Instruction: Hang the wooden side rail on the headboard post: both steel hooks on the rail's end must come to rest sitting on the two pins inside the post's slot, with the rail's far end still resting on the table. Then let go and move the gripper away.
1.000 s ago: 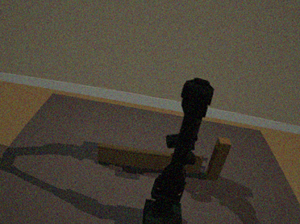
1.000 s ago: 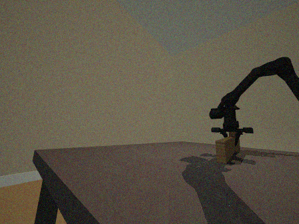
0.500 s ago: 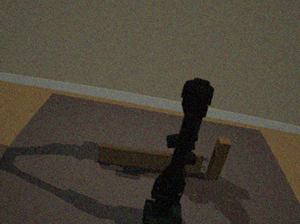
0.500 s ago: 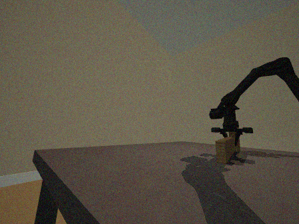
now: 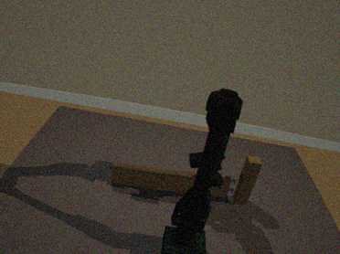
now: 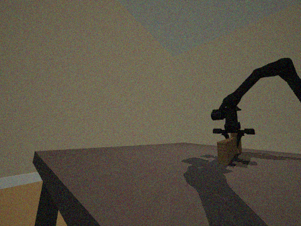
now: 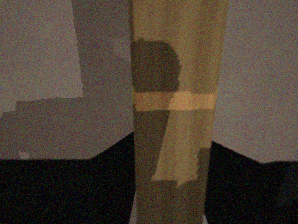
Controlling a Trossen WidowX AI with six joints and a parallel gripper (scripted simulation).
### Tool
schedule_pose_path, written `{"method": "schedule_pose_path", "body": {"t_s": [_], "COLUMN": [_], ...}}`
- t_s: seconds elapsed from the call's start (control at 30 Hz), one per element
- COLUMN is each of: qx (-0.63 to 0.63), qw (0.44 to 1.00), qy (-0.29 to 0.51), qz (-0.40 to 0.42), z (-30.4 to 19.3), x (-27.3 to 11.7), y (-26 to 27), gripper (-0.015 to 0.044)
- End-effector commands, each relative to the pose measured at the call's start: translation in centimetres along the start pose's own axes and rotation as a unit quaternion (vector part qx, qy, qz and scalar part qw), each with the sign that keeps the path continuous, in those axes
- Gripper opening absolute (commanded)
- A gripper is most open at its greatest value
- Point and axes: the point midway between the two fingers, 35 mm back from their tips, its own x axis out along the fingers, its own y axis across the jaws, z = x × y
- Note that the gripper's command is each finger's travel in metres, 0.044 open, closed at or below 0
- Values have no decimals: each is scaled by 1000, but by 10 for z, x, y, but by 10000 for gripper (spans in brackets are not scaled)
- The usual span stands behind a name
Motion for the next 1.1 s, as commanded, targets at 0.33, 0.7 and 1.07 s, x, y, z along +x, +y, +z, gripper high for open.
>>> {"method": "schedule_pose_path", "body": {"t_s": [0.33,0.7,1.07], "qx": [-2,-2,-2], "qw": [1000,1000,1000], "qy": [2,2,2], "qz": [-4,-4,-4], "z": [-2,-4,-5], "x": [0,-1,-2], "y": [-1,0,-1], "gripper": [0,0,0]}}
